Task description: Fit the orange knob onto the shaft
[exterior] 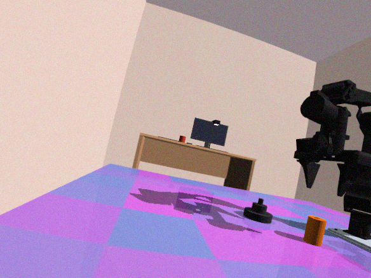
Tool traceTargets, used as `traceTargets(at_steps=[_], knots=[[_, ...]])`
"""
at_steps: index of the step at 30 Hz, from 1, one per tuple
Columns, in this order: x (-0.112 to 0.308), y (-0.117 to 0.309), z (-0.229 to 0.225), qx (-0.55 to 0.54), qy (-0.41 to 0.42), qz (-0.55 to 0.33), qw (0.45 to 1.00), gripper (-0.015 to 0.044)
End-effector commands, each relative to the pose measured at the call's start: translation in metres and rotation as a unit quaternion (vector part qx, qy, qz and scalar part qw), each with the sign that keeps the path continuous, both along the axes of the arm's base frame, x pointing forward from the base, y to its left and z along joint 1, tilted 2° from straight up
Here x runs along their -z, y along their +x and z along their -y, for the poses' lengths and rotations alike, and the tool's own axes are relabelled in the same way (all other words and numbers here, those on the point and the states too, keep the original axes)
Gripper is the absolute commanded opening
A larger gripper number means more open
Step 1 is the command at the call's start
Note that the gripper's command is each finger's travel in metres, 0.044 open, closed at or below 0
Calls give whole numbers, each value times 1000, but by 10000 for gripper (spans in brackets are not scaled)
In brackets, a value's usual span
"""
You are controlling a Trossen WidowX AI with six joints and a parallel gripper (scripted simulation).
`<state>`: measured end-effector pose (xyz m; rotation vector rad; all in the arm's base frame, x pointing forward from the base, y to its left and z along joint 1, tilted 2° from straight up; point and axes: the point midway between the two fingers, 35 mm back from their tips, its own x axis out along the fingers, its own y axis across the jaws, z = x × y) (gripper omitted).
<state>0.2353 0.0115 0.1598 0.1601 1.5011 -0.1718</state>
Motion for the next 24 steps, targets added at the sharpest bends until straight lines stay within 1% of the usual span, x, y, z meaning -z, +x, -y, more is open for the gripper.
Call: traceTargets(at_steps=[1, 5, 9, 12, 24], knots=[[2, 0, 1, 12, -2, -1, 1000, 440], [33, 2, 1, 12, -2, -1, 1000, 440], [36, 2, 1, 12, -2, -1, 1000, 440], [49, 3, 2, 12, -2, -1, 1000, 440], [64, 5, 2, 12, -2, -1, 1000, 440]])
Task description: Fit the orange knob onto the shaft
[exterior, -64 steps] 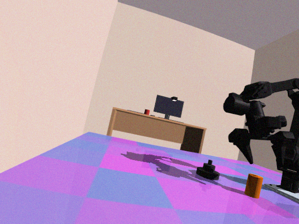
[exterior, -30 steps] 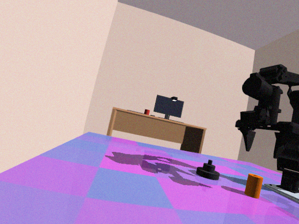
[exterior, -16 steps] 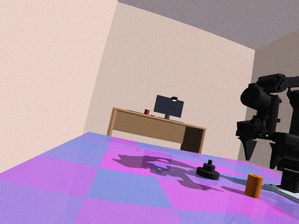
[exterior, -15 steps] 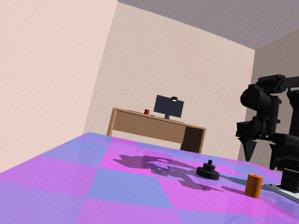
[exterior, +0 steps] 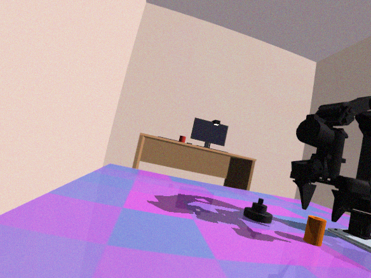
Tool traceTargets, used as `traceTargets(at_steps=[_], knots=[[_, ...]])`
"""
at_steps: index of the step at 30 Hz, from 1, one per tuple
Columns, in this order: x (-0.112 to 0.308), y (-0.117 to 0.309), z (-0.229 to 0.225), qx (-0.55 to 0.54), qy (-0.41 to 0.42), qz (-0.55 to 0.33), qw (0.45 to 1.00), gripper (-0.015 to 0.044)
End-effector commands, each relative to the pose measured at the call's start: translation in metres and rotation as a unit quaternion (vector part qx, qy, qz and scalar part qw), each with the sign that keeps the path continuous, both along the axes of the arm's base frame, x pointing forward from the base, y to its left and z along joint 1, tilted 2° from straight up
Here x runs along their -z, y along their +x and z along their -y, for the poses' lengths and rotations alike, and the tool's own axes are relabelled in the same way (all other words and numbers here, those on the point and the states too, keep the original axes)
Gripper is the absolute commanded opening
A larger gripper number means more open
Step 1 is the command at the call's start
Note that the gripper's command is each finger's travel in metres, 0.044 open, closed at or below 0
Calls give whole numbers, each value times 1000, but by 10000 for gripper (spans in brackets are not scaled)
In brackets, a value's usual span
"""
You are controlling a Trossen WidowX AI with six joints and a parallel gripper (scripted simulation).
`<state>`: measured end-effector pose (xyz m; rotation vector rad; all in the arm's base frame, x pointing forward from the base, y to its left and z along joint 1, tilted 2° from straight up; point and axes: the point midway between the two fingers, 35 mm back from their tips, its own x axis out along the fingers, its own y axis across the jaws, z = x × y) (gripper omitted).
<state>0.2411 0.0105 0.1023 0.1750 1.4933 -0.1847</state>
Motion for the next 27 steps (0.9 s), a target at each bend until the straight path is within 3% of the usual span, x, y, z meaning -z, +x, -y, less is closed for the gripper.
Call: traceTargets(at_steps=[1, 27], knots=[[8, -1, 1, 3, -2, -4, 1000, 440], [50, 1, 2, 2, -2, -5, 1000, 440]])
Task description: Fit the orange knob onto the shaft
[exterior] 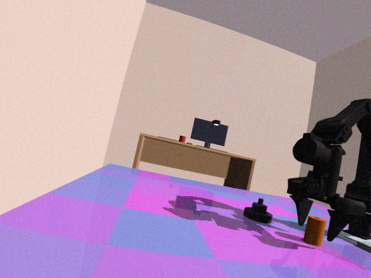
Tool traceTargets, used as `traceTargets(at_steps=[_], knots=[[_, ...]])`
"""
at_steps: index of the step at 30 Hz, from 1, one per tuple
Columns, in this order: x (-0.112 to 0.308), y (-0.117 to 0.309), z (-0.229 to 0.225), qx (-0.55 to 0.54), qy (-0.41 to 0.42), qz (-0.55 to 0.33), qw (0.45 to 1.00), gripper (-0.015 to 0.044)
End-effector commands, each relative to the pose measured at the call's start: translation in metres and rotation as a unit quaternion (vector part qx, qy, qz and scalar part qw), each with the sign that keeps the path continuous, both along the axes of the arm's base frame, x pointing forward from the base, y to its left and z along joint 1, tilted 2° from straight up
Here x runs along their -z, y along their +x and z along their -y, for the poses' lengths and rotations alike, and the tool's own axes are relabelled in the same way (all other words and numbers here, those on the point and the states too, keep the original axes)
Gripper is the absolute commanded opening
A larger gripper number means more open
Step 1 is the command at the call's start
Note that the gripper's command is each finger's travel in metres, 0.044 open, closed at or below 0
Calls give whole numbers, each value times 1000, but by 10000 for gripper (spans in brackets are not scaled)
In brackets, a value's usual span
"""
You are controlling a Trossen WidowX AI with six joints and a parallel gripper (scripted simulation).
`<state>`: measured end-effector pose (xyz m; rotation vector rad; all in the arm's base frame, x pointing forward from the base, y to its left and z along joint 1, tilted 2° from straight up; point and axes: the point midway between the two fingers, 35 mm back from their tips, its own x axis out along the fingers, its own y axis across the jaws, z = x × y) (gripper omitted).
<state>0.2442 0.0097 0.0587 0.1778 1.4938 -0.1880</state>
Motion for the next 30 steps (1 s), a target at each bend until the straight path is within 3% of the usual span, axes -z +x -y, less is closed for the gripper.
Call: traceTargets(at_steps=[1, 8, 17, 24, 30], knots=[[8, -2, 1, 0, -2, -4, 1000, 440], [16, -2, 1, 1, -2, -4, 1000, 440], [16, -2, 1, 1, -2, -4, 1000, 204], [16, -2, 1, 1, -2, -4, 1000, 157], [-1, 1, 0, 1, -2, -4, 1000, 0]])
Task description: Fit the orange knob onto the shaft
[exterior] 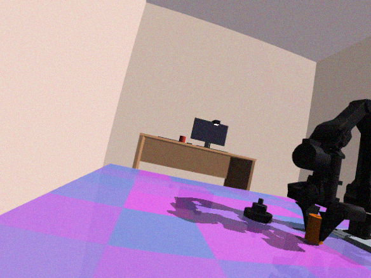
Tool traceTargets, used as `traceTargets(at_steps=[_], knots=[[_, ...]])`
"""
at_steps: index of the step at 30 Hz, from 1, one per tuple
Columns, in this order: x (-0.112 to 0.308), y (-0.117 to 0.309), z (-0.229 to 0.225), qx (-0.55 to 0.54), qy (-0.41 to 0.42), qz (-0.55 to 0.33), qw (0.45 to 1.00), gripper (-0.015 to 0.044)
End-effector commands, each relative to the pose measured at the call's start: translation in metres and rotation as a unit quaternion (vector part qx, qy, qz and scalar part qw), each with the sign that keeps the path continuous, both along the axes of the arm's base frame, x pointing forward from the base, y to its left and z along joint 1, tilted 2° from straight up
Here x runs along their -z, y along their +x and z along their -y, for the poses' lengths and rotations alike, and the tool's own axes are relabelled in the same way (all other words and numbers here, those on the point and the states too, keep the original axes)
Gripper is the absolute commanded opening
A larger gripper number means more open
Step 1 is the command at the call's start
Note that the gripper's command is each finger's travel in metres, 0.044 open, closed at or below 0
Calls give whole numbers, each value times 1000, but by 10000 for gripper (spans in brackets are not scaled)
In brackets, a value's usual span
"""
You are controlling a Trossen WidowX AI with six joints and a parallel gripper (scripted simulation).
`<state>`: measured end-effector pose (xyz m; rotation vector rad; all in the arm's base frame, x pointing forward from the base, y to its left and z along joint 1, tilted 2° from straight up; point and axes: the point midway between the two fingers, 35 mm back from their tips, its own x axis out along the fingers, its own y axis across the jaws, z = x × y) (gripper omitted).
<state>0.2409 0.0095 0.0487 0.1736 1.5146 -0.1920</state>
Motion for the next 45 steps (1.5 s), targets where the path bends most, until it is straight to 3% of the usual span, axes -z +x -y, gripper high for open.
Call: traceTargets(at_steps=[1, 25, 45], knots=[[-16, 6, -1, 1, -1, 7, 1000, 0], [-133, -4, -8, 1, 0, 7, 1000, 0], [-123, 17, 31, 1, -2, 7, 1000, 0]])
